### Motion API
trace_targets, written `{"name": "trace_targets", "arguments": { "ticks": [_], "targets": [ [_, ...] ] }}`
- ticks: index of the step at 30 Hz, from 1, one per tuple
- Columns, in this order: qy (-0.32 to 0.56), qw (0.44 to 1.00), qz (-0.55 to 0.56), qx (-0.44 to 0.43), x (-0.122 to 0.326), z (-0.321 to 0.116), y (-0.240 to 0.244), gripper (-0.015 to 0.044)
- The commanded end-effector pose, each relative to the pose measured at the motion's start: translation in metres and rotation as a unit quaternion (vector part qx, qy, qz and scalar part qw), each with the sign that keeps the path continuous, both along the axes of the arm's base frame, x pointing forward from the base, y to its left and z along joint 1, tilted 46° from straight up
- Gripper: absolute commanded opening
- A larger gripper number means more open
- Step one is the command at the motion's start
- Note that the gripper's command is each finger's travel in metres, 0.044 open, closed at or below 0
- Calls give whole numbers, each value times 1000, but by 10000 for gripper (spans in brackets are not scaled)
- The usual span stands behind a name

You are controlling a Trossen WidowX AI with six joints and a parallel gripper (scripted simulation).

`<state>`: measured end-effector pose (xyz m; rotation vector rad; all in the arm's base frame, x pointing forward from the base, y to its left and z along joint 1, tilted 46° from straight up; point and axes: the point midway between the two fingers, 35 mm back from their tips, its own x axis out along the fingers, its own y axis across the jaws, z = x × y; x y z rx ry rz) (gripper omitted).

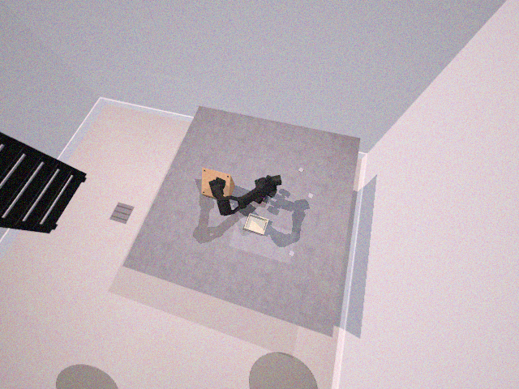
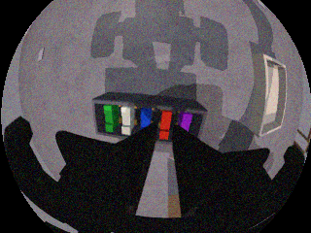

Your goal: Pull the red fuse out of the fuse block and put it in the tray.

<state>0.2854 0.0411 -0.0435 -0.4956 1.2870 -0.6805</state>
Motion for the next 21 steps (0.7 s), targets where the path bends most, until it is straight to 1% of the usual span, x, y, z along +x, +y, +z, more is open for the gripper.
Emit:
{"name": "trace_targets", "arguments": {
  "ticks": [1,21],
  "targets": [
    [3,1000,2,-3,-1,-1,-2,72],
    [3,1000,2,-4,1,-8,-9,72]
  ]
}}
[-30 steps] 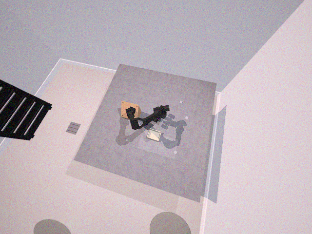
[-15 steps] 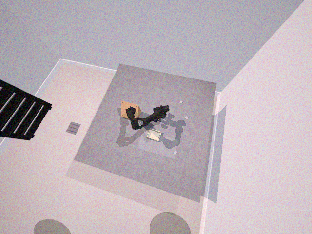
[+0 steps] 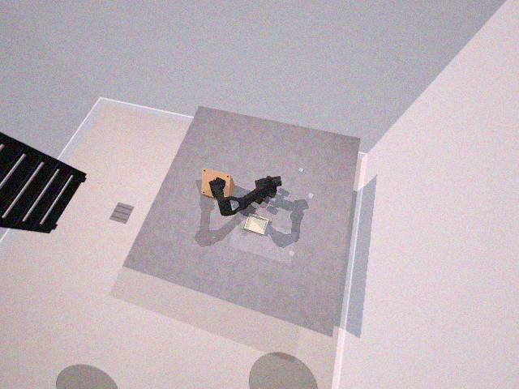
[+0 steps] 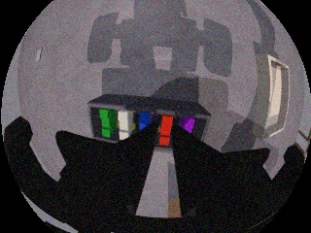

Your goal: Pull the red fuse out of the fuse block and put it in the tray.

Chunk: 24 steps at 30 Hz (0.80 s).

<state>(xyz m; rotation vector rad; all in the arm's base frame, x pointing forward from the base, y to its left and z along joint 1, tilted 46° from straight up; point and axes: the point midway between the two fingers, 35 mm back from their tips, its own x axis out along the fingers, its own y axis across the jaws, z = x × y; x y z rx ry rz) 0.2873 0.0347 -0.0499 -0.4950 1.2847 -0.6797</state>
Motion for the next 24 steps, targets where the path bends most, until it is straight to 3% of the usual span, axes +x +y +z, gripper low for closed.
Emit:
{"name": "trace_targets", "arguments": {
  "ticks": [1,9,20,24],
  "targets": [
    [4,1000,1,-4,-1,-2,-2,72],
    [4,1000,1,-4,-1,-2,-2,72],
    [2,1000,-1,-1,-1,-1,-1,0],
    [2,1000,-1,-1,-1,-1,-1,0]
  ]
}}
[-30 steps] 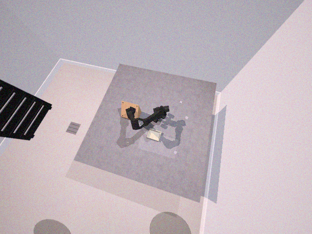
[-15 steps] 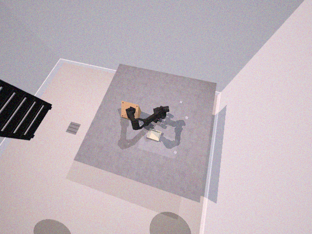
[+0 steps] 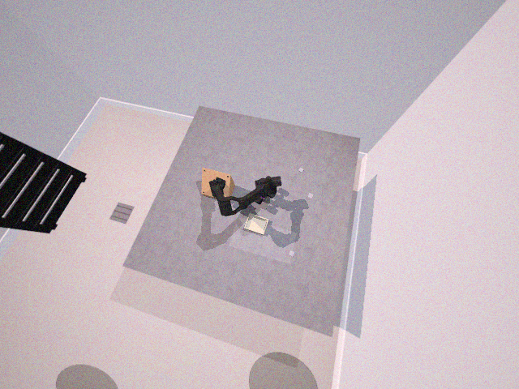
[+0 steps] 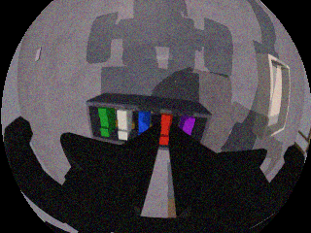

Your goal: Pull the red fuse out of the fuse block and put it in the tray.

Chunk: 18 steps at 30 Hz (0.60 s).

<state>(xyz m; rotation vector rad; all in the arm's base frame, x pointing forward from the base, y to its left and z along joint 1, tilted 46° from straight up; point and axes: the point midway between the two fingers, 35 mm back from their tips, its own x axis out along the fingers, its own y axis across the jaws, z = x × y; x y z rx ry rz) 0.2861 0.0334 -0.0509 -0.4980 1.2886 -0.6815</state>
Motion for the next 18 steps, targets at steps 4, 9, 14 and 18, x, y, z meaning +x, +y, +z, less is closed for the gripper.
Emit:
{"name": "trace_targets", "arguments": {
  "ticks": [4,9,14,18],
  "targets": [
    [0,1000,0,0,0,1,2,0],
    [0,1000,0,0,0,3,3,0],
    [0,1000,0,0,-1,5,5,0],
    [1,1000,0,0,-1,6,7,0]
  ]
}}
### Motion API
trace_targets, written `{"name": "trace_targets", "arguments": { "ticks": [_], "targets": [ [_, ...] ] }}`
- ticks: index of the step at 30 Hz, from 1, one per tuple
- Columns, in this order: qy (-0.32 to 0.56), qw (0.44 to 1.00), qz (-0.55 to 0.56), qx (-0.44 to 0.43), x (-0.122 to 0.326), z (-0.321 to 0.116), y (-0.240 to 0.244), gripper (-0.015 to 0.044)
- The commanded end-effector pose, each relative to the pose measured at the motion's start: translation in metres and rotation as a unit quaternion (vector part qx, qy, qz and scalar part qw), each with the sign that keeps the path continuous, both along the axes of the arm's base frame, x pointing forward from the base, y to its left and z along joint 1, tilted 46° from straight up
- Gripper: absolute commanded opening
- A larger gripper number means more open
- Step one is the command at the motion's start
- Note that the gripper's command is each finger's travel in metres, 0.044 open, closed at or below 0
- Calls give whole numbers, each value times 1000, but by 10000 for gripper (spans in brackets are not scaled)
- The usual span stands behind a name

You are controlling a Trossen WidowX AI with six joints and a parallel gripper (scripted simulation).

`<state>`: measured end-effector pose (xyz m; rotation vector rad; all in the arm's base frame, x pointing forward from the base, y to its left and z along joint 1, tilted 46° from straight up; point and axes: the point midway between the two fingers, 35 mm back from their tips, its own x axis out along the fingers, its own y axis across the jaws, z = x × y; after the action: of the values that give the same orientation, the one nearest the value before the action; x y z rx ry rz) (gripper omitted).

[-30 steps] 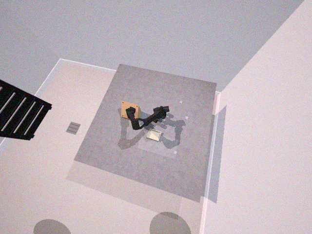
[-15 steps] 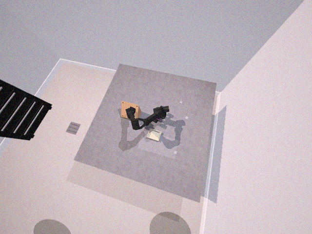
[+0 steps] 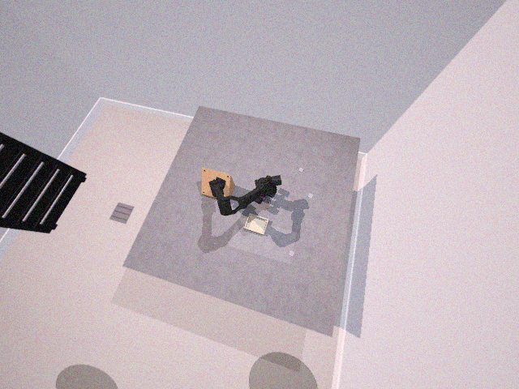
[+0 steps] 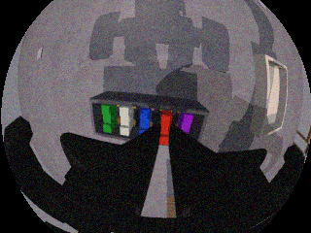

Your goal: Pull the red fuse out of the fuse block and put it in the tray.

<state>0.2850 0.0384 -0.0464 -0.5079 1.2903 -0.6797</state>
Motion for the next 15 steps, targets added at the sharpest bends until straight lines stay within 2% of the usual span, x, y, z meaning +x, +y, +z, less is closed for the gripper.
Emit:
{"name": "trace_targets", "arguments": {
  "ticks": [1,15],
  "targets": [
    [-2,1000,-2,3,0,2,2,0],
    [-2,1000,-2,3,0,6,7,0]
  ]
}}
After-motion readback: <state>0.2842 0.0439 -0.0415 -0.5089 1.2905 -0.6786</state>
